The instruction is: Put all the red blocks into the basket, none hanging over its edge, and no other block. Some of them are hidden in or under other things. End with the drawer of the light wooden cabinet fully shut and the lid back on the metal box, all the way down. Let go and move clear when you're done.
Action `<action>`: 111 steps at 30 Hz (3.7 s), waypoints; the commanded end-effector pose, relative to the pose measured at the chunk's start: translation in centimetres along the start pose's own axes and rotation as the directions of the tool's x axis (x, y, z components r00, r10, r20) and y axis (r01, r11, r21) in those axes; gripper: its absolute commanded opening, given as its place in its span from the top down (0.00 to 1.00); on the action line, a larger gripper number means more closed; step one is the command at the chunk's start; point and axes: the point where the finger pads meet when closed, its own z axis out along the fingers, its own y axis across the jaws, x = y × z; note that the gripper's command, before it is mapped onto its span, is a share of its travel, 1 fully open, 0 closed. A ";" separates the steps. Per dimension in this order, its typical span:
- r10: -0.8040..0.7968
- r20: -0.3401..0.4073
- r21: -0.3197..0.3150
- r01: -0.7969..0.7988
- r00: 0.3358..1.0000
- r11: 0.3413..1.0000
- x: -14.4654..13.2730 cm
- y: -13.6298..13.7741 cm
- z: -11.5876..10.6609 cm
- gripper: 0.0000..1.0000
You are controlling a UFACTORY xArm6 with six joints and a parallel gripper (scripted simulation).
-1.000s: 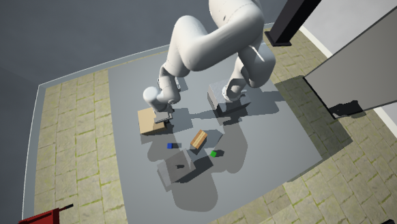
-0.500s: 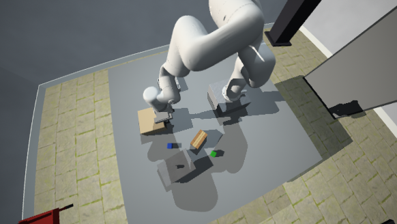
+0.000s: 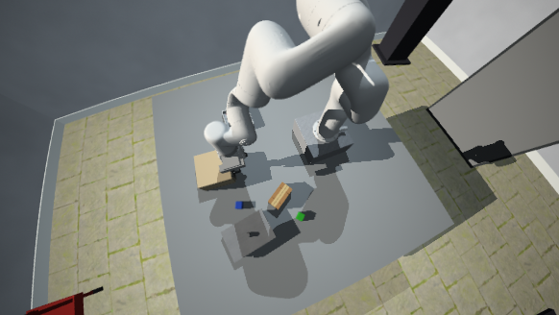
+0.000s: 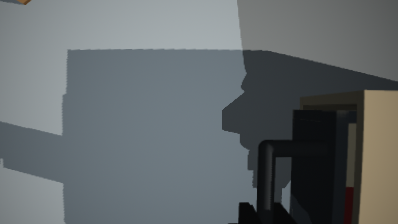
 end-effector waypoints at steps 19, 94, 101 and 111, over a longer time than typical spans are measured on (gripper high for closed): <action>0.000 0.000 -0.004 0.000 1.000 1.000 0.0 -3.8 0.0 1.00; 0.000 0.000 -0.004 0.000 1.000 1.000 0.0 -8.2 0.1 0.76; 0.000 0.000 -0.004 0.000 1.000 1.000 0.0 -8.2 0.1 0.76; 0.000 0.000 -0.004 0.000 1.000 1.000 0.0 -8.2 -0.1 0.76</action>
